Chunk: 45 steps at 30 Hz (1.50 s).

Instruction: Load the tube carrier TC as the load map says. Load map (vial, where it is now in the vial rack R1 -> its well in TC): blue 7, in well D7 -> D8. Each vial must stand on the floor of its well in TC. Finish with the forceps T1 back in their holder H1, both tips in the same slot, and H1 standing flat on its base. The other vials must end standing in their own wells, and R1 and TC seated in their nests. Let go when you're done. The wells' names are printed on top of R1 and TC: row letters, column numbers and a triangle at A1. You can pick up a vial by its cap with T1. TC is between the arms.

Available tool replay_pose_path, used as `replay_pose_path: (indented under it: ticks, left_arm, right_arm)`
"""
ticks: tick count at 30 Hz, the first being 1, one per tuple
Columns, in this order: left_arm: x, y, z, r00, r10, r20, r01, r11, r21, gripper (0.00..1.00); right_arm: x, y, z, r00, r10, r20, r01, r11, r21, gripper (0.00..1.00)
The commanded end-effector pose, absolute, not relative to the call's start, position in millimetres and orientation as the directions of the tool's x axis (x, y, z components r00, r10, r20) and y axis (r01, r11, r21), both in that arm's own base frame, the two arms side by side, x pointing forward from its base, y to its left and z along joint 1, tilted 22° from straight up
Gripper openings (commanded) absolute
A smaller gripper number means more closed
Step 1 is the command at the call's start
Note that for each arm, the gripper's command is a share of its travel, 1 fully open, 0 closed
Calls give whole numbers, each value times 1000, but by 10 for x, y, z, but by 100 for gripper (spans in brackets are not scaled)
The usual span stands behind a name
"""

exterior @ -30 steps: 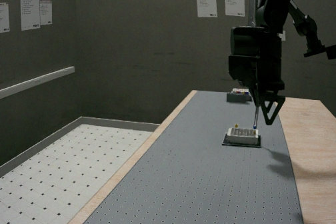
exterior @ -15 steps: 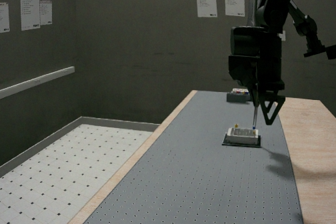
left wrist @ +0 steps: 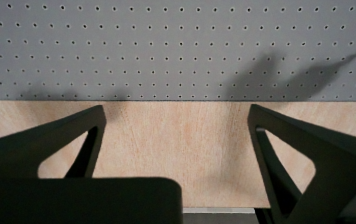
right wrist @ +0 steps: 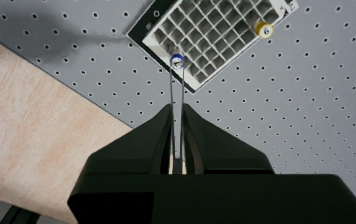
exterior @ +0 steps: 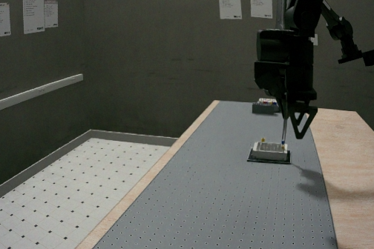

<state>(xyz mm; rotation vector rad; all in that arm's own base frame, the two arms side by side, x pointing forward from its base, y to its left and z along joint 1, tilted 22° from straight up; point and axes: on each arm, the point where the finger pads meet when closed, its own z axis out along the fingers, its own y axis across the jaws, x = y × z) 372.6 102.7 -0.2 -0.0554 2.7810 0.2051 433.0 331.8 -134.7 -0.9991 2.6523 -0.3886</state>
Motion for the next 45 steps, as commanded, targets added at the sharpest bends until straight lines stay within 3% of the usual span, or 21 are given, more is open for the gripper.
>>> replay_pose_path:
  ticks: [1,45]
  left_arm:
    - [3793,1032,47,-933,-2,-360,-57,988,141,100]
    - [3793,1032,47,-933,-2,-360,-57,988,141,100]
  right_arm:
    - [4362,3203,-1491,-732,-664,-150,-590,729,-347,9]
    - [4367,3190,-1531,-729,-668,-150,-593,726,-348,9]
